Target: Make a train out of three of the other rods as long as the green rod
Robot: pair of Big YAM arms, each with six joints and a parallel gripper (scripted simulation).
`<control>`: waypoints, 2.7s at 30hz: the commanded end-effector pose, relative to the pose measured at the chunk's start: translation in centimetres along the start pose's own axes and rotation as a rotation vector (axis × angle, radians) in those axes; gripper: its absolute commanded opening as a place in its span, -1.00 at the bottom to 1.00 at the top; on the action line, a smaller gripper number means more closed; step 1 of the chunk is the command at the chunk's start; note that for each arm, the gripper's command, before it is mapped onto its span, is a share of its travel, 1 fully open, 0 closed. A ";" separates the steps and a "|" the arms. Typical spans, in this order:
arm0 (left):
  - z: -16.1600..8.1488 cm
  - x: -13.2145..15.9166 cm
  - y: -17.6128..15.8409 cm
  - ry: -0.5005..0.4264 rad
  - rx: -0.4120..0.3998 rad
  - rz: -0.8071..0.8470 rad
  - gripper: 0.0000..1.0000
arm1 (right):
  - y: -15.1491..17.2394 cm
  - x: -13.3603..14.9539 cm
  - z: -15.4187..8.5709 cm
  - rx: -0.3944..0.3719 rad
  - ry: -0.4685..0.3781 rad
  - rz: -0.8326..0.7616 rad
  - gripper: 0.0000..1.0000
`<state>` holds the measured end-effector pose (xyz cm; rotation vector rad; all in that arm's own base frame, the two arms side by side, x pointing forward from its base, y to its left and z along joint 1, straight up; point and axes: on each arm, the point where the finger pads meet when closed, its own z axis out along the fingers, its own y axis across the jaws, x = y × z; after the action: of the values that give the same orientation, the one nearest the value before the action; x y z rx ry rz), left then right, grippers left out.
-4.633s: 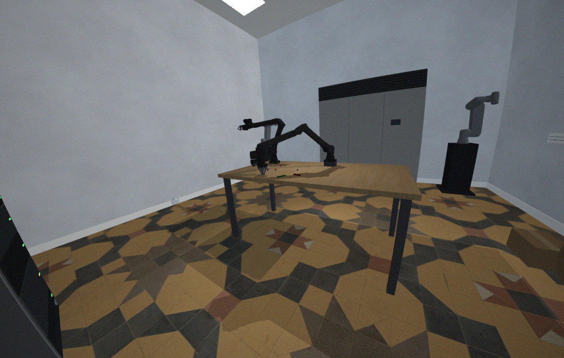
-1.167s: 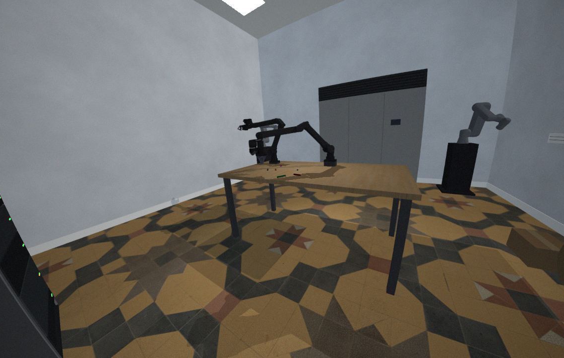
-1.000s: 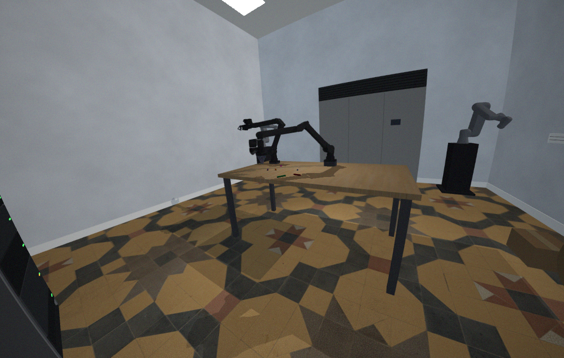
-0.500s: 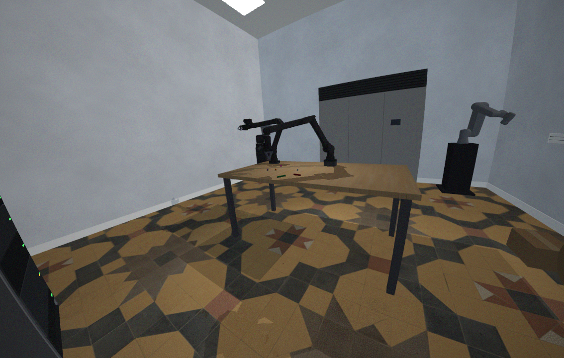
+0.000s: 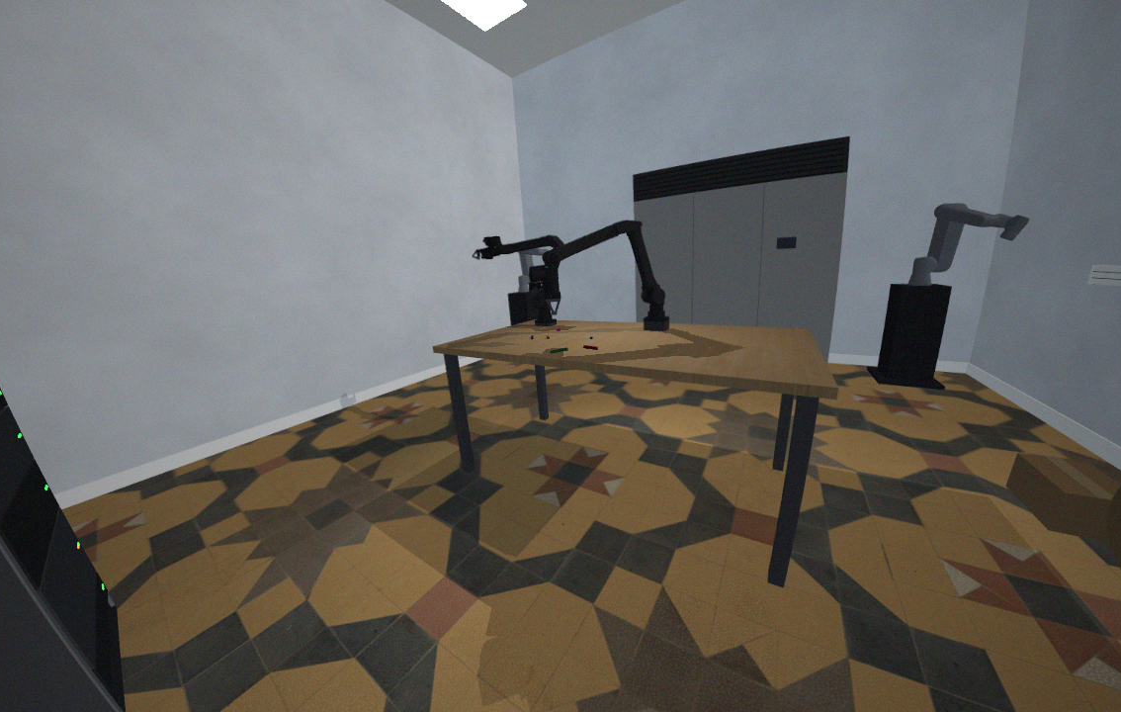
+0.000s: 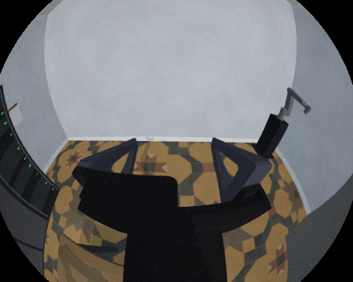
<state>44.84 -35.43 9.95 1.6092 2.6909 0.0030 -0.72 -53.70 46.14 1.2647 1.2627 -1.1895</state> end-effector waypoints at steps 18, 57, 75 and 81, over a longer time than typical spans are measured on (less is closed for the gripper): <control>1.4 14.0 -3.5 -0.025 -0.018 0.638 -0.91 | -0.6 -3.9 0.5 0.012 -0.070 0.010 1.00; 5.9 18.8 -5.3 0.002 0.007 0.809 -0.91 | -0.6 -3.9 0.5 0.012 -0.070 0.010 1.00; 12.1 19.0 -5.4 0.002 0.008 0.809 -0.91 | -0.6 -3.9 0.5 0.012 -0.070 0.010 1.00; 12.5 19.0 -5.3 -0.002 0.003 0.809 -0.91 | -0.6 -3.9 0.5 0.012 -0.070 0.010 1.00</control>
<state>30.99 -21.67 -2.31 2.5436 1.8412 0.0024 -0.72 -53.70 46.14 1.2647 1.2627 -1.1895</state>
